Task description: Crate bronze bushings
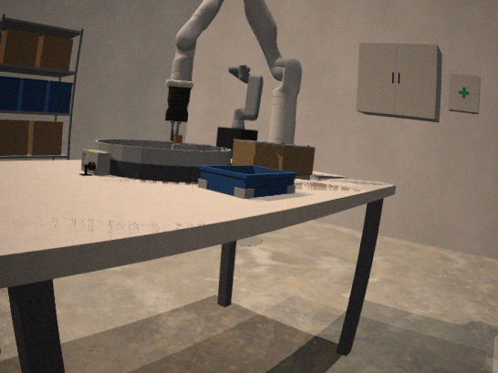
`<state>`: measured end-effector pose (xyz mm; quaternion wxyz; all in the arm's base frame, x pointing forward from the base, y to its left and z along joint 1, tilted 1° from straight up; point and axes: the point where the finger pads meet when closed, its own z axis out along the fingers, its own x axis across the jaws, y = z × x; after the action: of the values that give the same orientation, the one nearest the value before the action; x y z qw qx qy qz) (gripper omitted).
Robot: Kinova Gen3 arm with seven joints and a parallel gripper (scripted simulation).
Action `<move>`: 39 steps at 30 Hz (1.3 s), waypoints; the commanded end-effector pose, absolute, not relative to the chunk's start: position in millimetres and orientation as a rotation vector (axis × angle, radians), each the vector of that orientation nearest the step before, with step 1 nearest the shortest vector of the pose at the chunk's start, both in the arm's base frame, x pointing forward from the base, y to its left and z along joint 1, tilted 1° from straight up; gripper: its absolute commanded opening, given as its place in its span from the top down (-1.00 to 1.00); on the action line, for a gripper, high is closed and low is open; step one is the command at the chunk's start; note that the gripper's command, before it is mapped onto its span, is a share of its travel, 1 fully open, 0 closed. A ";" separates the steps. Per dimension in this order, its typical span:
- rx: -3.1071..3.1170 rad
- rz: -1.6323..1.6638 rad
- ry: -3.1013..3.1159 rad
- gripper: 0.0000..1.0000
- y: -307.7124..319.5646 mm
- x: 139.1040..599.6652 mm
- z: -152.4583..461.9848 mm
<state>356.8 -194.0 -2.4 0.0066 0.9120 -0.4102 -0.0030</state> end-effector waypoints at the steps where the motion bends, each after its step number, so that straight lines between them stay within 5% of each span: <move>1: 2.853 -0.006 -1.283 1.00 -194.2 357.5 -1.6; 39: 2.853 -0.006 -1.283 1.00 -194.1 357.5 20.1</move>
<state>355.2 -193.5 14.2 0.0066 0.9117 -0.4107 -0.0059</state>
